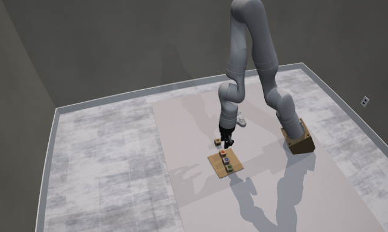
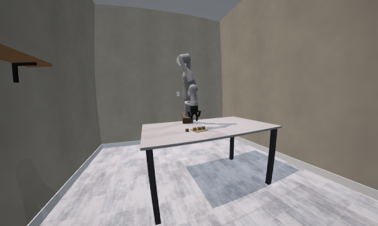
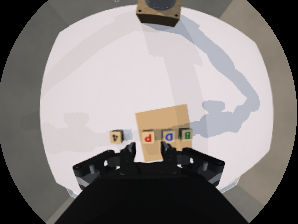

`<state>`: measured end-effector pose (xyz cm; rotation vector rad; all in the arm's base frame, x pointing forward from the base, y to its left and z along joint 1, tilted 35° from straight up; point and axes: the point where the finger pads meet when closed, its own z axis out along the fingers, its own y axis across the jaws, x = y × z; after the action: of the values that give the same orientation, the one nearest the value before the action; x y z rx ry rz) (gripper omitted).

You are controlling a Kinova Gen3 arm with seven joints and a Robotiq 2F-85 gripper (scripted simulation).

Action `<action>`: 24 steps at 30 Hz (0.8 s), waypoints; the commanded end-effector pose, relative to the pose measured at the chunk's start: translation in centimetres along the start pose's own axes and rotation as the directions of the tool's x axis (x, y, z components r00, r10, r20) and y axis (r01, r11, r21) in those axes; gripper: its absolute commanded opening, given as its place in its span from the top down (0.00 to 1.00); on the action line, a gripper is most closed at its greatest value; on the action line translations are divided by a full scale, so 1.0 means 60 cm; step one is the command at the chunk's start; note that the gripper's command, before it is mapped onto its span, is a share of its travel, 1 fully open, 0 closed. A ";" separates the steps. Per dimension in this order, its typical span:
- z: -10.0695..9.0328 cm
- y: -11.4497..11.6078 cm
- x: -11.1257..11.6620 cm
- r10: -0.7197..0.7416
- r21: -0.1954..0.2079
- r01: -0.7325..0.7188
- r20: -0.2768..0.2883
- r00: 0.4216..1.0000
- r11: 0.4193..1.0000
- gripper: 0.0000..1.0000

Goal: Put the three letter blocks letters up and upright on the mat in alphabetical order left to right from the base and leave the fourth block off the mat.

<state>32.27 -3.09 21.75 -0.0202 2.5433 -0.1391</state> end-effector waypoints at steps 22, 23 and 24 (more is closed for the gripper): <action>-0.002 0.000 -0.001 0.000 -0.001 0.000 0.002 1.000 1.000 0.00; -0.002 0.000 -0.001 0.000 -0.001 0.000 0.002 1.000 1.000 0.00; -0.002 0.000 -0.001 0.000 -0.001 0.000 0.002 1.000 1.000 0.00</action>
<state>32.26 -3.06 21.84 -0.0209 2.5418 -0.1381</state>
